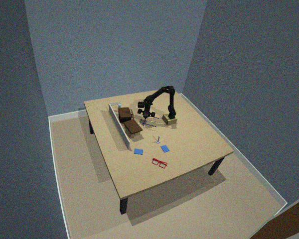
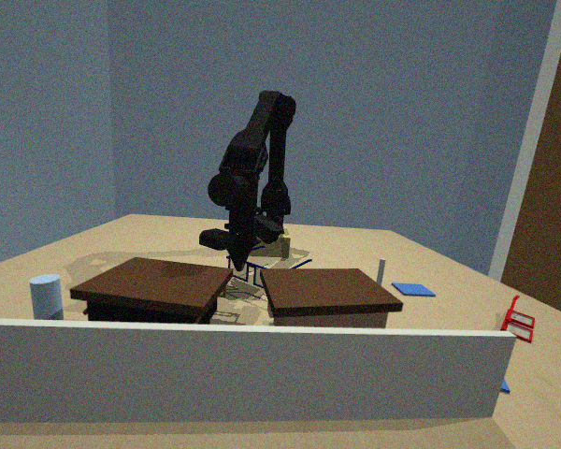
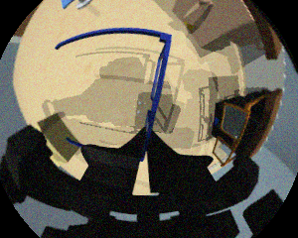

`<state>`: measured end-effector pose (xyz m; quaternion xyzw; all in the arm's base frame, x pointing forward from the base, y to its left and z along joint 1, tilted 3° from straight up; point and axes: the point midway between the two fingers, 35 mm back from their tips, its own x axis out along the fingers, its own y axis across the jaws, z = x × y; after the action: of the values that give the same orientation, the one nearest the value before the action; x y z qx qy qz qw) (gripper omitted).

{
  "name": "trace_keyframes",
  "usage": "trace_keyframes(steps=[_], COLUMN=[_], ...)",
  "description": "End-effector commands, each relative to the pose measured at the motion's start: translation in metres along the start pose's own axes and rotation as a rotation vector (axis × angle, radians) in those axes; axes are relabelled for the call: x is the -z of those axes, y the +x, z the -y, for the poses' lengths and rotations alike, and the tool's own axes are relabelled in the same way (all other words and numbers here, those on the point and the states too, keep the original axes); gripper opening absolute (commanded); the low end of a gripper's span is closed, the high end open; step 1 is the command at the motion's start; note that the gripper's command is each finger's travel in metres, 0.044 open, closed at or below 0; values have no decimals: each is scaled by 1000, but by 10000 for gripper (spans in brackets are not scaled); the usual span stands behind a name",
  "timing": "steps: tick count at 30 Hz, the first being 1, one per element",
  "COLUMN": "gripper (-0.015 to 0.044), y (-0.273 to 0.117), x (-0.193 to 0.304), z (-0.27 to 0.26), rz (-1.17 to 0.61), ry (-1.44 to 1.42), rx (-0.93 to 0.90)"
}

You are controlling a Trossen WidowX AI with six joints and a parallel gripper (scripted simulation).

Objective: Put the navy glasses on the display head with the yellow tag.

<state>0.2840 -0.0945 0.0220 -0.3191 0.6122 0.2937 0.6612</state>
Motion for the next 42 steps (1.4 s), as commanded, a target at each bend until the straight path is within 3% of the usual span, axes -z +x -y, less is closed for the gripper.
trace_keyframes(steps=[1, 15, 19, 42], gripper=[0, 0, 105, 107], y=[5, 18, 15, 9], x=[0, 1, 1, 1], z=[-3, -5, -3, -12], rz=[3, 3, 0, 2], ry=[1, 1, -1, 0], rx=[-7, -7, -1, -6])
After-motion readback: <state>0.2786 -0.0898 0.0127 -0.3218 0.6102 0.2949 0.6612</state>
